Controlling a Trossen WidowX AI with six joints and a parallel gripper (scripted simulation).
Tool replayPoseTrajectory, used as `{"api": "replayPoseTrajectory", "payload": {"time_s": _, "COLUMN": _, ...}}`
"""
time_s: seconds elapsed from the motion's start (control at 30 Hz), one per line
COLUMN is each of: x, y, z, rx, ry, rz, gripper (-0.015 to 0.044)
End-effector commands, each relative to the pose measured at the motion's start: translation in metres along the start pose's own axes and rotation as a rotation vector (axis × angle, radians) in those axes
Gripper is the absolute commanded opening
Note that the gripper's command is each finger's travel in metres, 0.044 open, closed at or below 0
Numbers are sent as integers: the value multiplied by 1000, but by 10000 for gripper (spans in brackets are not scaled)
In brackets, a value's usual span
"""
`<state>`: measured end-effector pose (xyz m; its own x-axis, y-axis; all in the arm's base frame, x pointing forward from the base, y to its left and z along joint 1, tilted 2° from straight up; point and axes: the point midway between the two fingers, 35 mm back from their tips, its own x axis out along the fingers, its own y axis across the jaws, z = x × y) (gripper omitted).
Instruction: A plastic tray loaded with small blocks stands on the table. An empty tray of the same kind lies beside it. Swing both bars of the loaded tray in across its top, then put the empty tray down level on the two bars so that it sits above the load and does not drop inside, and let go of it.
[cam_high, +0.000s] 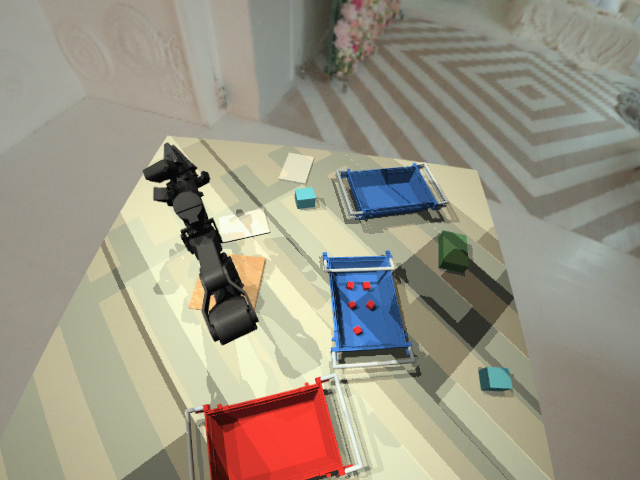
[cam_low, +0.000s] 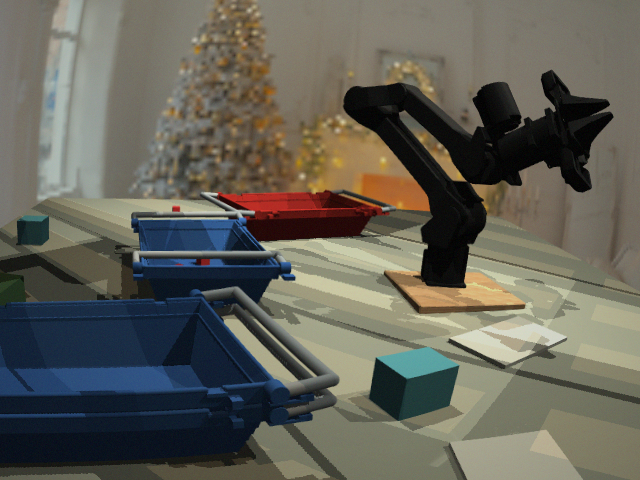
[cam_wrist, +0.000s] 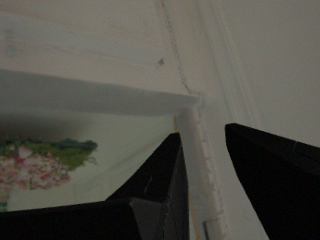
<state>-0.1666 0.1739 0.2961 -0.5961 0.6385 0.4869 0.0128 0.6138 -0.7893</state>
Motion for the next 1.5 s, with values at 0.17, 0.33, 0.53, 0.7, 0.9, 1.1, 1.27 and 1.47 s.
{"api": "replayPoseTrajectory", "payload": {"time_s": 0.17, "x": 0, "y": 0, "z": 0, "rx": 0, "ry": 0, "rz": 0, "gripper": 89}}
{"api": "replayPoseTrajectory", "payload": {"time_s": 0.33, "x": 0, "y": 0, "z": 0, "rx": 0, "ry": 0, "rz": 0, "gripper": 89}}
{"api": "replayPoseTrajectory", "payload": {"time_s": 0.53, "x": 0, "y": 0, "z": 0, "rx": 0, "ry": 0, "rz": 0, "gripper": 89}}
{"api": "replayPoseTrajectory", "payload": {"time_s": 0.7, "x": 10, "y": 10, "z": -12, "rx": 7, "ry": 29, "rz": 63, "gripper": 89}}
{"api": "replayPoseTrajectory", "payload": {"time_s": 0.9, "x": 38, "y": 52, "z": -70, "rx": 59, "ry": 182, "rz": 307, "gripper": 89}}
{"api": "replayPoseTrajectory", "payload": {"time_s": 1.1, "x": 39, "y": 91, "z": -144, "rx": 138, "ry": 405, "rz": 511, "gripper": 89}}
{"api": "replayPoseTrajectory", "payload": {"time_s": 1.27, "x": 26, "y": 114, "z": -198, "rx": 204, "ry": 578, "rz": 630, "gripper": 89}}
{"api": "replayPoseTrajectory", "payload": {"time_s": 1.47, "x": -12, "y": 136, "z": -277, "rx": 320, "ry": 856, "rz": 772, "gripper": 89}}
